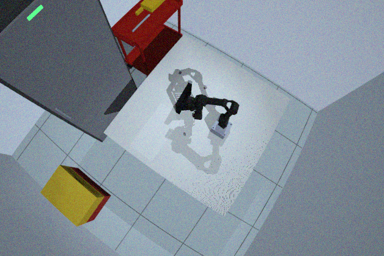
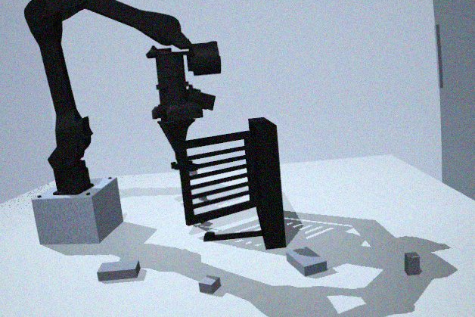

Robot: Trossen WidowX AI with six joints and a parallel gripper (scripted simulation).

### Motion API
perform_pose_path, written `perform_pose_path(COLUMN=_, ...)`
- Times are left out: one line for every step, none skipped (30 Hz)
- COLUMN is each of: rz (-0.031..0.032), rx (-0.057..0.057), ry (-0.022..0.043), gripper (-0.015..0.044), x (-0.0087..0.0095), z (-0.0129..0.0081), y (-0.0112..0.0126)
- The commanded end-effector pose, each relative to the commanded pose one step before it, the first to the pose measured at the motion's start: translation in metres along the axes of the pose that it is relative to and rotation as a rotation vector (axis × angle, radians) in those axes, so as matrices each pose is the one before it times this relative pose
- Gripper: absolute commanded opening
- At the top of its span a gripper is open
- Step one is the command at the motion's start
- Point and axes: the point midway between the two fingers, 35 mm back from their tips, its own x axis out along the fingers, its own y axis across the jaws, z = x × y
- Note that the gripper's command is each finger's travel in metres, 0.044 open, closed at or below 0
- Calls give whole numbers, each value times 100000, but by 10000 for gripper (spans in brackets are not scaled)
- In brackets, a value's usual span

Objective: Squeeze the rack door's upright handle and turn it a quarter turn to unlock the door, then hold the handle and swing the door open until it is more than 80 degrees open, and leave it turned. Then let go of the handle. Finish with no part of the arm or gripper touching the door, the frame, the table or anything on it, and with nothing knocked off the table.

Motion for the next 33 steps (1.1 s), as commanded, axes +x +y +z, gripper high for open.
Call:
perform_pose_path(rz=135, rx=7412, ry=-462, gripper=14, x=18, z=268, y=844)
perform_pose_path(rz=17, rx=1242, ry=-3, gripper=14, x=0, z=40, y=182)
perform_pose_path(rz=17, rx=1253, ry=-3, gripper=14, x=0, z=37, y=185)
perform_pose_path(rz=17, rx=1253, ry=-2, gripper=14, x=0, z=33, y=186)
perform_pose_path(rz=17, rx=1238, ry=-3, gripper=14, x=0, z=40, y=182)
perform_pose_path(rz=17, rx=1250, ry=-3, gripper=14, x=0, z=37, y=184)
perform_pose_path(rz=17, rx=1250, ry=-2, gripper=14, x=0, z=33, y=185)
perform_pose_path(rz=17, rx=1234, ry=-3, gripper=14, x=0, z=39, y=181)
perform_pose_path(rz=17, rx=1247, ry=-2, gripper=14, x=0, z=36, y=184)
perform_pose_path(rz=17, rx=1247, ry=-2, gripper=14, x=0, z=32, y=185)
perform_pose_path(rz=17, rx=1226, ry=-3, gripper=14, x=0, z=38, y=180)
perform_pose_path(rz=17, rx=1242, ry=-2, gripper=14, x=0, z=35, y=183)
perform_pose_path(rz=16, rx=1242, ry=-2, gripper=14, x=0, z=31, y=184)
perform_pose_path(rz=17, rx=1219, ry=-2, gripper=14, x=0, z=39, y=179)
perform_pose_path(rz=17, rx=1240, ry=-2, gripper=14, x=0, z=36, y=183)
perform_pose_path(rz=16, rx=1240, ry=-2, gripper=14, x=0, z=32, y=184)
perform_pose_path(rz=18, rx=1366, ry=-3, gripper=14, x=-1, z=44, y=200)
perform_pose_path(rz=18, rx=1391, ry=-2, gripper=14, x=-1, z=40, y=205)
perform_pose_path(rz=18, rx=1391, ry=-2, gripper=14, x=0, z=35, y=207)
perform_pose_path(rz=18, rx=1344, ry=-2, gripper=14, x=-1, z=42, y=197)
perform_pose_path(rz=18, rx=1344, ry=-2, gripper=14, x=-1, z=38, y=198)
perform_pose_path(rz=17, rx=1344, ry=-1, gripper=14, x=0, z=34, y=200)
perform_pose_path(rz=17, rx=1330, ry=-2, gripper=14, x=-1, z=42, y=195)
perform_pose_path(rz=17, rx=1337, ry=-2, gripper=14, x=-1, z=38, y=197)
perform_pose_path(rz=17, rx=1337, ry=-1, gripper=14, x=0, z=34, y=199)
perform_pose_path(rz=23, rx=1315, ry=-4, gripper=14, x=-1, z=43, y=196)
perform_pose_path(rz=23, rx=1328, ry=-3, gripper=14, x=0, z=39, y=199)
perform_pose_path(rz=21, rx=1329, ry=-2, gripper=14, x=0, z=35, y=200)
perform_pose_path(rz=14, rx=1318, ry=-1, gripper=14, x=-2, z=42, y=191)
perform_pose_path(rz=14, rx=1338, ry=-1, gripper=14, x=-1, z=39, y=196)
perform_pose_path(rz=14, rx=1338, ry=-1, gripper=14, x=-1, z=35, y=197)
perform_pose_path(rz=15, rx=1309, ry=-2, gripper=14, x=-2, z=42, y=191)
perform_pose_path(rz=16, rx=1337, ry=-2, gripper=14, x=-1, z=39, y=196)
